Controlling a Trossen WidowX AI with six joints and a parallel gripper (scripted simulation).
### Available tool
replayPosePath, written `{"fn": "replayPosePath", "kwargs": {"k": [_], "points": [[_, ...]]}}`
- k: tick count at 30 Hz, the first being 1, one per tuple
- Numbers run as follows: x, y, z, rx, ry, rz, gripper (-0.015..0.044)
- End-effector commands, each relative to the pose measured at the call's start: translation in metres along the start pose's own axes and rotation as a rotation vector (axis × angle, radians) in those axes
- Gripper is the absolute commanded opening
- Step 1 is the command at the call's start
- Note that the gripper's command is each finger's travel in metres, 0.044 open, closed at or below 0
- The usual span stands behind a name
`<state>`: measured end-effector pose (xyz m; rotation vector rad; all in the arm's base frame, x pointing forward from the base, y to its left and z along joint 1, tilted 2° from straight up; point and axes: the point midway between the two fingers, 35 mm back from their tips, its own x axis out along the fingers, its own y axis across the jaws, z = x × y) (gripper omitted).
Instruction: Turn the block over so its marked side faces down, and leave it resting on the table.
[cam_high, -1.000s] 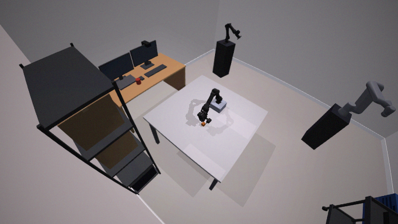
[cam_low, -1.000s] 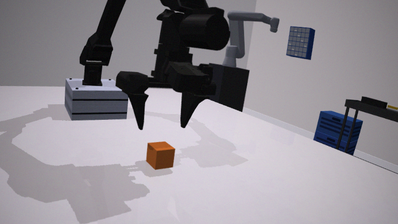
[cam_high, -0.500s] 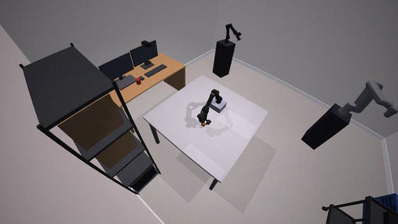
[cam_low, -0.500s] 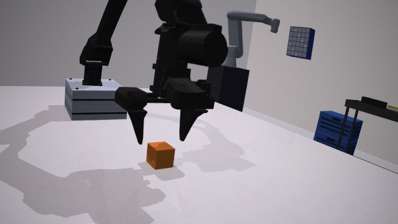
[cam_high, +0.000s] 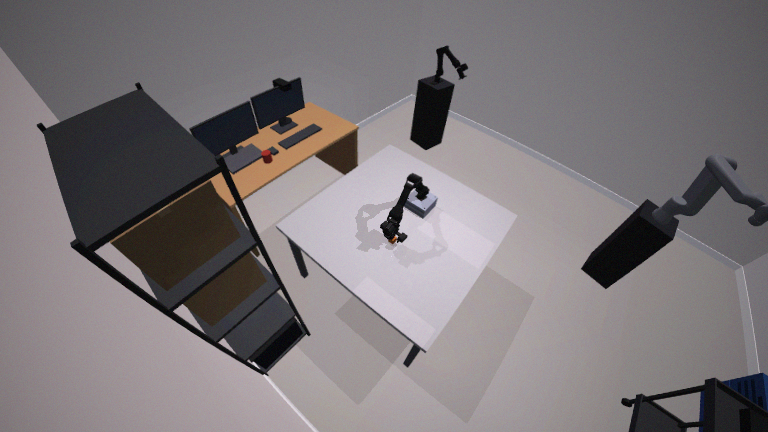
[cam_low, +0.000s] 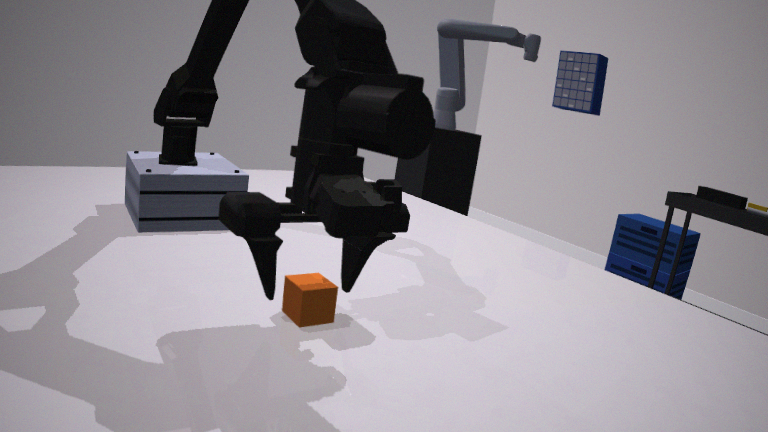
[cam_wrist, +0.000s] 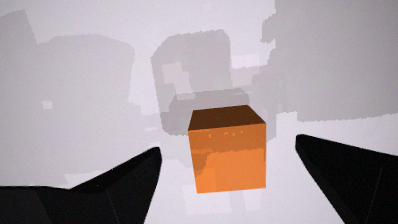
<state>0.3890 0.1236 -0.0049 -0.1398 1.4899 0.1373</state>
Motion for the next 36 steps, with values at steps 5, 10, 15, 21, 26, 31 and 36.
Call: {"fn": "replayPosePath", "kwargs": {"k": [5, 10, 15, 21, 26, 31, 36], "points": [[0.002, 0.001, -0.001, -0.005, 0.003, 0.005, 0.0256], [0.002, 0.001, -0.001, -0.005, 0.003, 0.005, 0.0164], [0.002, 0.001, -0.001, -0.005, 0.003, 0.005, 0.0131], [0.002, 0.001, -0.001, -0.005, 0.003, 0.005, 0.0091], [0.001, 0.001, -0.001, -0.005, 0.003, 0.005, 0.0038], [-0.027, 0.0, -0.001, -0.005, 0.003, 0.005, 0.0], [-0.028, 0.0, -0.001, -0.005, 0.001, 0.005, 0.0]]}}
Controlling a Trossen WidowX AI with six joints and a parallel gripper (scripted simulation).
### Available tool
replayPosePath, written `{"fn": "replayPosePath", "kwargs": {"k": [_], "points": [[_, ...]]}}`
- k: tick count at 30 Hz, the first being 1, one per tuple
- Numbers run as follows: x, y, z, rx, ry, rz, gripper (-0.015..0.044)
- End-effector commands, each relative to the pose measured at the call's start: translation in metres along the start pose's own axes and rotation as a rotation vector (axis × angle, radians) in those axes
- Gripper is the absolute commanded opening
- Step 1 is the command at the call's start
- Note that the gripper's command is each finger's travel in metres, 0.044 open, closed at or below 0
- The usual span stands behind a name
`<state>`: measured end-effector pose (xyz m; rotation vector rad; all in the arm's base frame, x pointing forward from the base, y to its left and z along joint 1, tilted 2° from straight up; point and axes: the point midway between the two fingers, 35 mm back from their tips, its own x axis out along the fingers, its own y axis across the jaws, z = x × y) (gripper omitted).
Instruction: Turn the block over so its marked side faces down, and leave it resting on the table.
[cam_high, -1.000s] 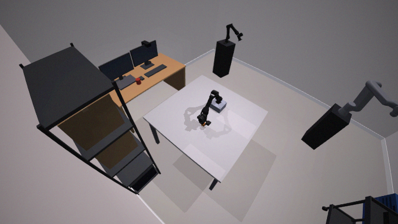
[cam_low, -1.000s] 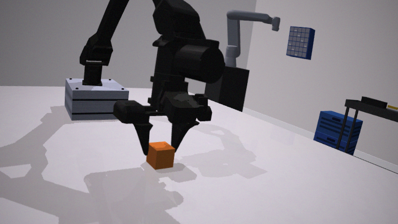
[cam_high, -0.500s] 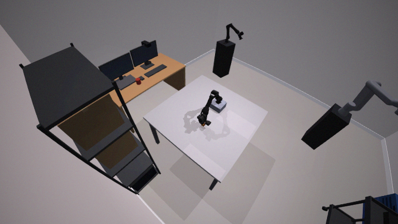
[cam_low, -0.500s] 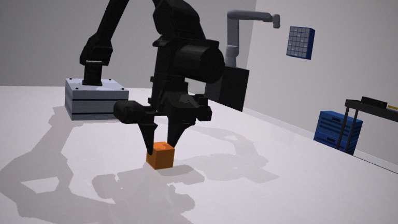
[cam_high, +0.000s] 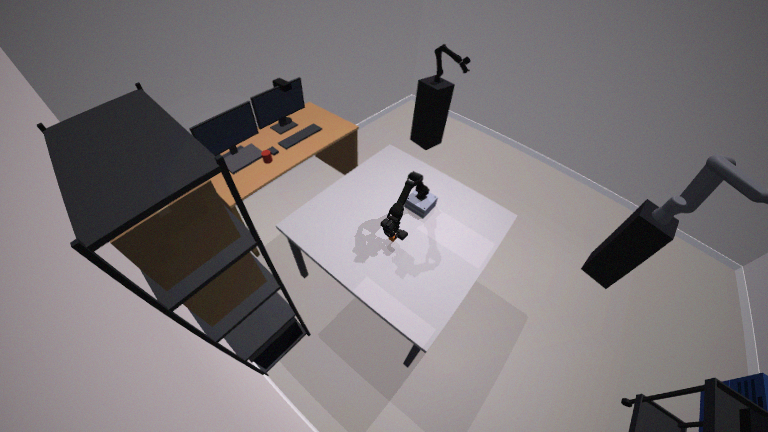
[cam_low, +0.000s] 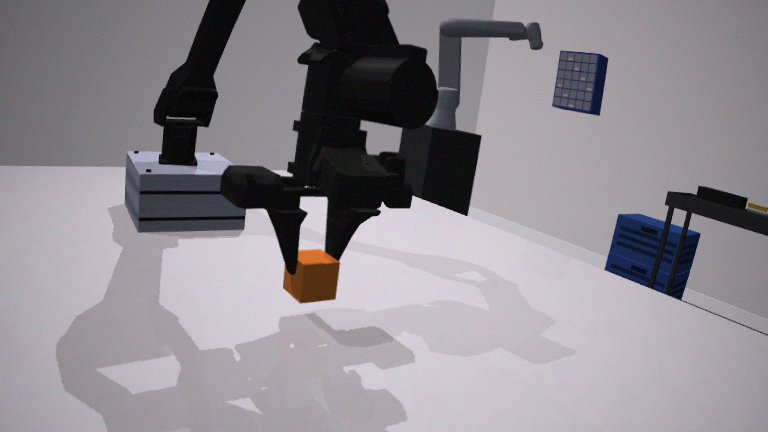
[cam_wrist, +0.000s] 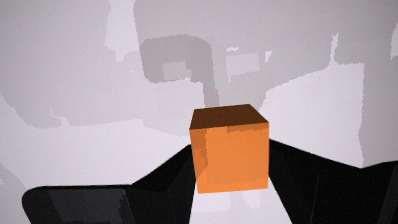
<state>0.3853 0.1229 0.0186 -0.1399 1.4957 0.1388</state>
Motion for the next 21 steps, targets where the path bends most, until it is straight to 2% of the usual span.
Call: {"fn": "replayPosePath", "kwargs": {"k": [1, 21], "points": [[-0.003, 0.001, 0.001, -0.004, -0.012, 0.003, 0.0], [0.008, 0.001, 0.003, -0.004, -0.299, 0.005, 0.0]]}}
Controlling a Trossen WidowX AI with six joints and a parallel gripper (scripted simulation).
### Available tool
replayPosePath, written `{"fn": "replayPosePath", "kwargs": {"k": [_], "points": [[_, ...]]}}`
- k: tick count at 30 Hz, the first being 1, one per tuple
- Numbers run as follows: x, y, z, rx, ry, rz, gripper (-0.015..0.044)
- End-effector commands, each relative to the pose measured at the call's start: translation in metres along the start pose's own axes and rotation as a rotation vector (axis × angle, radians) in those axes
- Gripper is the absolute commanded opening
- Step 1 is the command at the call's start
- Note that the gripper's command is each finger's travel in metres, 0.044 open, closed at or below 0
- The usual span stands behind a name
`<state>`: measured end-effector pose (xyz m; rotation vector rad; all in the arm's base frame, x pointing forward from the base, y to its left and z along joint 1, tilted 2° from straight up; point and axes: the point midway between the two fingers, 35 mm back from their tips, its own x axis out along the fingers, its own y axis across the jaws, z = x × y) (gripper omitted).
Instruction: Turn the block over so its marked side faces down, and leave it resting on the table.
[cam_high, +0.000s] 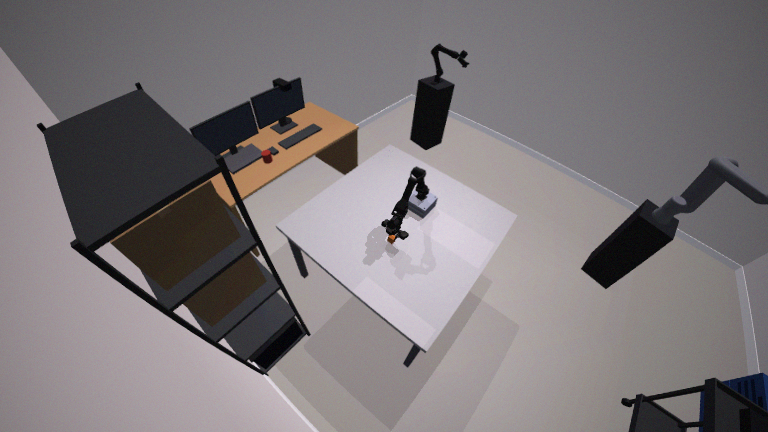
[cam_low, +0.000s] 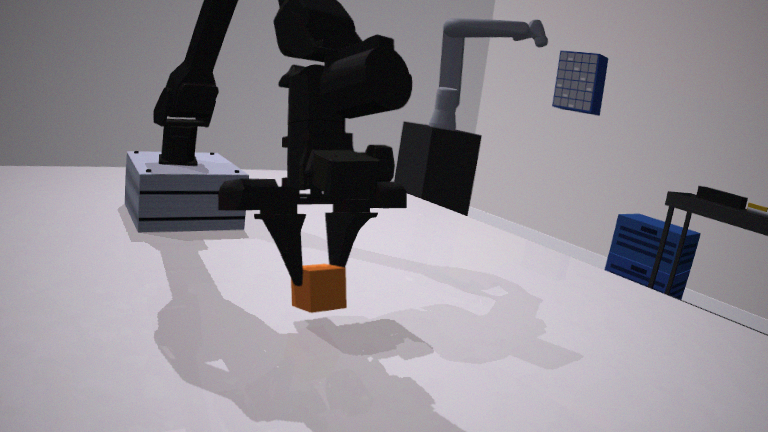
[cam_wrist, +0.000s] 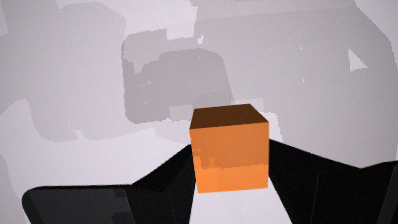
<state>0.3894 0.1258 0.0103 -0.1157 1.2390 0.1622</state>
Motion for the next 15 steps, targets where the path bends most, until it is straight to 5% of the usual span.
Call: {"fn": "replayPosePath", "kwargs": {"k": [1, 15], "points": [[-0.001, -0.0007, -0.0006, 0.001, -0.055, -0.005, 0.0], [-0.0051, -0.0013, -0.0065, 0.001, -0.253, -0.005, 0.0]]}}
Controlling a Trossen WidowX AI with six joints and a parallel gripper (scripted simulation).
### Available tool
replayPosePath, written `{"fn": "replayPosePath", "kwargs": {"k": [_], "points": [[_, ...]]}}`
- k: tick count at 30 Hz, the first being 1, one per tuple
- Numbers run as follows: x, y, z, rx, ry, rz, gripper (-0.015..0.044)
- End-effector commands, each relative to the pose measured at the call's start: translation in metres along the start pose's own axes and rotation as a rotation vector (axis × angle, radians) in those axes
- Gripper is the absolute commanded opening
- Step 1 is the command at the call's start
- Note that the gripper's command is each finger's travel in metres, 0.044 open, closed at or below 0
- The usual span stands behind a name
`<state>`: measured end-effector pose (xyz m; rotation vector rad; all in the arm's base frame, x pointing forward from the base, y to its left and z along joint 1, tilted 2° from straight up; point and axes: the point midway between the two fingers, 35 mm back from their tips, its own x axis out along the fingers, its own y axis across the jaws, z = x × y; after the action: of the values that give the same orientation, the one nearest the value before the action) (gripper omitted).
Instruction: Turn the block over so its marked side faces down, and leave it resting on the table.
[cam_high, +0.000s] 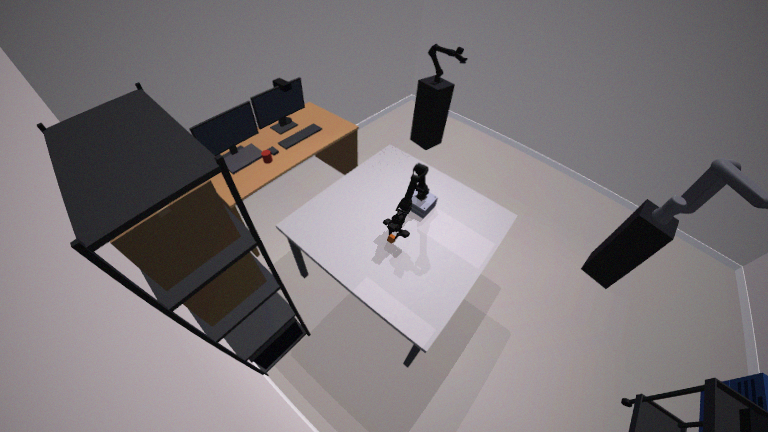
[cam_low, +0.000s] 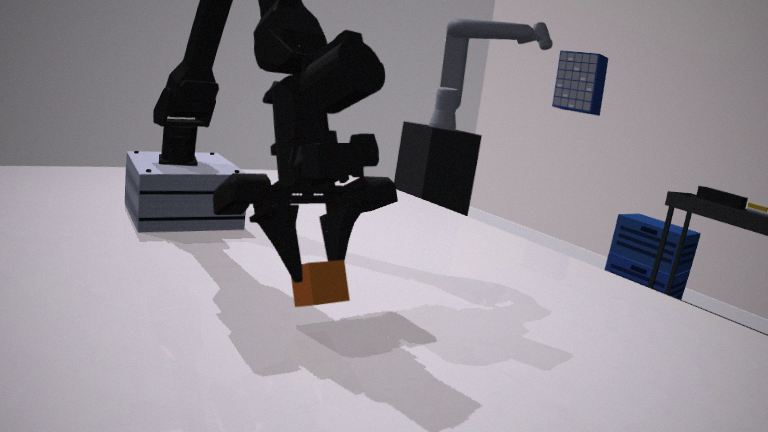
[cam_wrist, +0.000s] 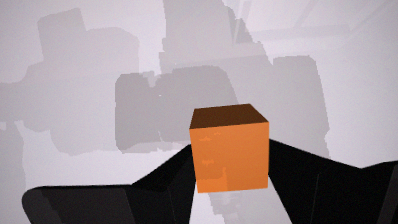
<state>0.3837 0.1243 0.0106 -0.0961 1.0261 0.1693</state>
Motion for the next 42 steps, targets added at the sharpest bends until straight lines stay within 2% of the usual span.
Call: {"fn": "replayPosePath", "kwargs": {"k": [1, 6, 23, 42], "points": [[-0.003, -0.001, -0.001, 0.001, -0.047, -0.004, 0.0], [0.001, -0.001, -0.001, -0.001, -0.071, -0.004, 0.0], [0.03, 0.001, -0.005, -0.007, -0.324, -0.003, 0.0], [0.023, -0.001, -0.018, -0.001, -0.567, -0.005, 0.0]]}}
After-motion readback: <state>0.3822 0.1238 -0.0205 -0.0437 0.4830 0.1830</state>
